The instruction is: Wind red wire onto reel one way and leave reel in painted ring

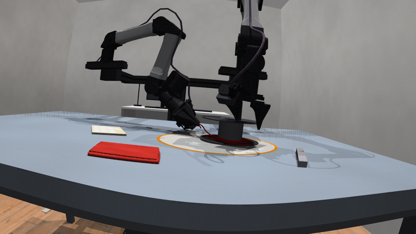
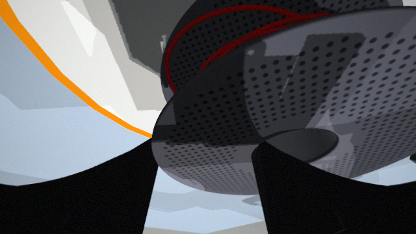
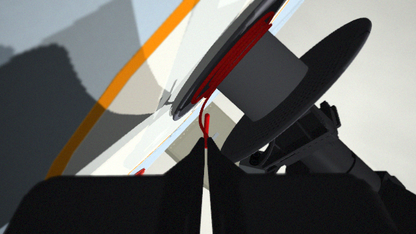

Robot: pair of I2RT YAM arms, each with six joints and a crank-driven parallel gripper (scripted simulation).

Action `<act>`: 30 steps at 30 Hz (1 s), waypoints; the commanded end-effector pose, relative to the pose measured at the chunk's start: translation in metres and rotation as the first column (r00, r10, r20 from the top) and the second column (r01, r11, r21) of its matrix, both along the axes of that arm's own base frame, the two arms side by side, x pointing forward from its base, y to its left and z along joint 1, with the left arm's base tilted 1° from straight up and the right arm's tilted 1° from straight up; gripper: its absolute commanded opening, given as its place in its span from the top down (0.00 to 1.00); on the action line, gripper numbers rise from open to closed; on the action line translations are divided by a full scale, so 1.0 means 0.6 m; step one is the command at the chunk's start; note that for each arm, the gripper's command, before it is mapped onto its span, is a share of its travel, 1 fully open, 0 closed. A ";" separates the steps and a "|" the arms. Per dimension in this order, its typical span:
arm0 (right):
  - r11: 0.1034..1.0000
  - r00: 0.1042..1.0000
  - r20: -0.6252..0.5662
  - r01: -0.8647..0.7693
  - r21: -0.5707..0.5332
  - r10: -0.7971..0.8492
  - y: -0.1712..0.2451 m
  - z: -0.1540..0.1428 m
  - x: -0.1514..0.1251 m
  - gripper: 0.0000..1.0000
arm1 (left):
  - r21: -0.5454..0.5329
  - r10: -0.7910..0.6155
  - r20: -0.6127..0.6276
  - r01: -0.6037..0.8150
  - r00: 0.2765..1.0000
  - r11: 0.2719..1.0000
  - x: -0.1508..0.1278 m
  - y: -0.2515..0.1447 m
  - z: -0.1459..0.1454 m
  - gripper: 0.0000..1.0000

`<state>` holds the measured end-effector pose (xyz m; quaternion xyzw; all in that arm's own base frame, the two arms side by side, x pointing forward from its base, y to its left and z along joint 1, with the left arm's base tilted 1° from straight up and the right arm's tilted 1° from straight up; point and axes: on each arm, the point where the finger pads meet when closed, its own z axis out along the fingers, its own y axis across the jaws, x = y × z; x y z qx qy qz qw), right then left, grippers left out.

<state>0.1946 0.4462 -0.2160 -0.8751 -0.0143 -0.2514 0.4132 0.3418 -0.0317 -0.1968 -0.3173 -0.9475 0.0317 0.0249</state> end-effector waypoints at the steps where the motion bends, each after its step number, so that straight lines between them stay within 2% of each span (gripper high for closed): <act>1: 0.995 1.000 -0.013 -0.005 -0.096 0.004 -0.023 -0.057 0.018 1.00 | 0.008 0.210 0.037 -0.210 0.977 0.978 -0.032 -0.021 0.003 0.34; 2: 0.997 0.999 -0.032 -0.028 -0.078 0.026 -0.021 -0.059 0.014 1.00 | 0.030 0.373 0.029 -0.373 0.928 0.927 -0.045 -0.032 0.003 0.34; 5: 0.995 0.993 -0.060 -0.099 0.003 0.099 -0.020 -0.039 -0.008 0.93 | 0.047 0.518 0.007 -0.518 0.855 0.854 -0.077 -0.073 0.003 0.34; 8: 0.991 0.988 -0.071 -0.136 0.018 0.137 -0.032 -0.034 -0.031 0.85 | 0.065 0.646 -0.022 -0.644 0.763 0.763 -0.094 -0.116 0.002 0.34; 13: 0.984 0.979 -0.093 -0.180 -0.008 0.179 -0.048 -0.042 -0.065 0.85 | 0.111 0.778 -0.052 -0.771 0.626 0.627 -0.098 -0.159 -0.001 0.34; 16: 0.983 0.981 -0.079 -0.181 -0.019 0.179 -0.040 -0.034 -0.073 0.85 | 0.146 0.842 -0.070 -0.830 0.534 0.538 -0.071 -0.174 -0.006 0.34; 18: 0.983 0.981 -0.079 -0.181 -0.019 0.179 -0.040 -0.034 -0.073 0.85 | 0.146 0.842 -0.070 -0.830 0.534 0.538 -0.071 -0.174 -0.006 0.34; 19: 0.983 0.980 -0.076 -0.184 -0.020 0.182 -0.034 -0.029 -0.077 0.85 | 0.182 0.871 -0.079 -0.852 0.485 0.491 -0.061 -0.177 -0.010 0.34; 21: 0.982 0.980 -0.072 -0.187 -0.023 0.185 -0.023 -0.020 -0.079 0.85 | 0.216 0.889 -0.093 -0.862 0.449 0.459 -0.043 -0.182 -0.018 0.34; 27: 0.986 0.987 -0.036 -0.161 -0.042 0.160 -0.006 0.002 -0.080 0.85 | 0.328 0.919 -0.130 -0.858 0.372 0.394 -0.043 -0.183 -0.052 0.34; 30: 0.987 0.988 -0.033 -0.155 -0.043 0.154 -0.010 0.006 -0.078 0.85 | 0.382 0.932 -0.144 -0.849 0.334 0.363 -0.043 -0.183 -0.053 0.34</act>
